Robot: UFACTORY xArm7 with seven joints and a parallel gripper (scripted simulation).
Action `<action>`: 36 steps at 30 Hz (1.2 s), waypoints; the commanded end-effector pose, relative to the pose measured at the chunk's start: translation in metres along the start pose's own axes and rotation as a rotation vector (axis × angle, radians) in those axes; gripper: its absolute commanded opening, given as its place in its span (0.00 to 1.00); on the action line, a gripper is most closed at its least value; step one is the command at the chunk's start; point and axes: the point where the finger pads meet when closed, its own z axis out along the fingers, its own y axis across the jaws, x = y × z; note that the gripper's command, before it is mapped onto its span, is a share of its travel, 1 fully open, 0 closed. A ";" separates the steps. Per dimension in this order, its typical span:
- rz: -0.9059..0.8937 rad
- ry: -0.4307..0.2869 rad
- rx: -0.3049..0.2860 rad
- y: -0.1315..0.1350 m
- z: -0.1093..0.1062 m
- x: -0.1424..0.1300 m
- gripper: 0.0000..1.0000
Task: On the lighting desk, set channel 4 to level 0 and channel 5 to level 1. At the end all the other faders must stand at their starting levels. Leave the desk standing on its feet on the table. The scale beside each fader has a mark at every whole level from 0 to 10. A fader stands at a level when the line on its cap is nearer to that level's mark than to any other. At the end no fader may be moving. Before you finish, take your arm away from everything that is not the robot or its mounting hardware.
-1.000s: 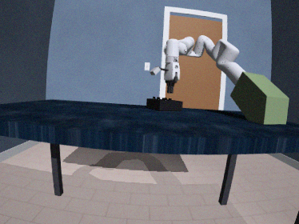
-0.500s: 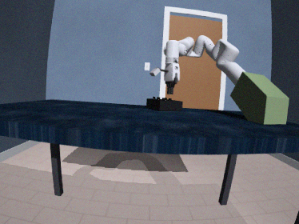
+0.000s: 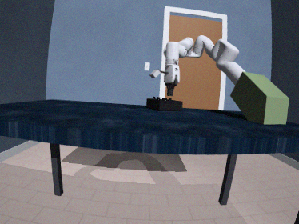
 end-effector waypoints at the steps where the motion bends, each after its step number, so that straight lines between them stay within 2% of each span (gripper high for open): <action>1: 0.000 0.004 -0.001 0.000 0.001 0.001 0.00; 36: 0.000 0.004 0.000 0.000 0.007 0.001 0.00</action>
